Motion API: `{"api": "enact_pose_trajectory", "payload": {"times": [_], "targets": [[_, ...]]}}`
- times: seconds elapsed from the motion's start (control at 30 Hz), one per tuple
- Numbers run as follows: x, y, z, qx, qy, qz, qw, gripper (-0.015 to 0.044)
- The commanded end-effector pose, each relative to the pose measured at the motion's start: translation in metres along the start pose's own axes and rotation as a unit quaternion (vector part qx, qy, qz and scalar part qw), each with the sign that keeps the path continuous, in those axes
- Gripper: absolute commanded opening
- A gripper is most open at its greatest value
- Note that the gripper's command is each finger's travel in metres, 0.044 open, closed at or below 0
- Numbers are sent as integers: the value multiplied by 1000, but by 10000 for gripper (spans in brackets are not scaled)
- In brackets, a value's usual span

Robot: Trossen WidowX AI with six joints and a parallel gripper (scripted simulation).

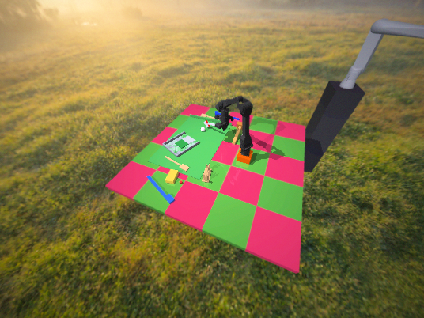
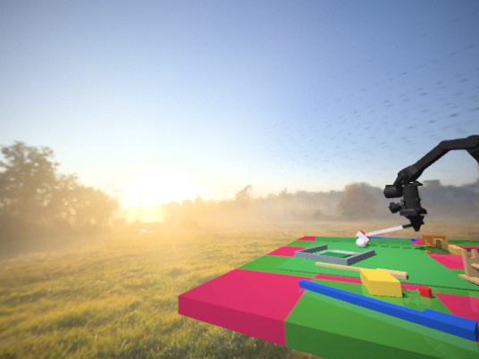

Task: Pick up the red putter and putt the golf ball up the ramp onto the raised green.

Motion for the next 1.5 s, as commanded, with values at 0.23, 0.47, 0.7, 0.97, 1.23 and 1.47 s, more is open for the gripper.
{"api": "enact_pose_trajectory", "payload": {"times": [0.23, 0.47, 0.7, 0.97, 1.23, 1.47], "targets": [[0, -7, 0, 0, 0, 1, 1000, 0], [0, -7, -1, 0, 0, 1, 1000, 0], [-6, -10, -23, 2, -3, 0, 1000, 0], [-8, -11, -29, 2, -3, -1, 1000, 0], [-3, -10, 7, 0, -6, 2, 1000, 0], [21, -10, 97, -3, -3, 1, 1000, 0]]}}
Point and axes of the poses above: the point midway between the two fingers, 35 mm back from their tips, its own y axis back along the fingers, its own z axis across the jaws, x = y × z, the point moved 9 cm from there along y, back along the fingers, and after that the axes turned 14 degrees about -y, right-handed, at the moved point
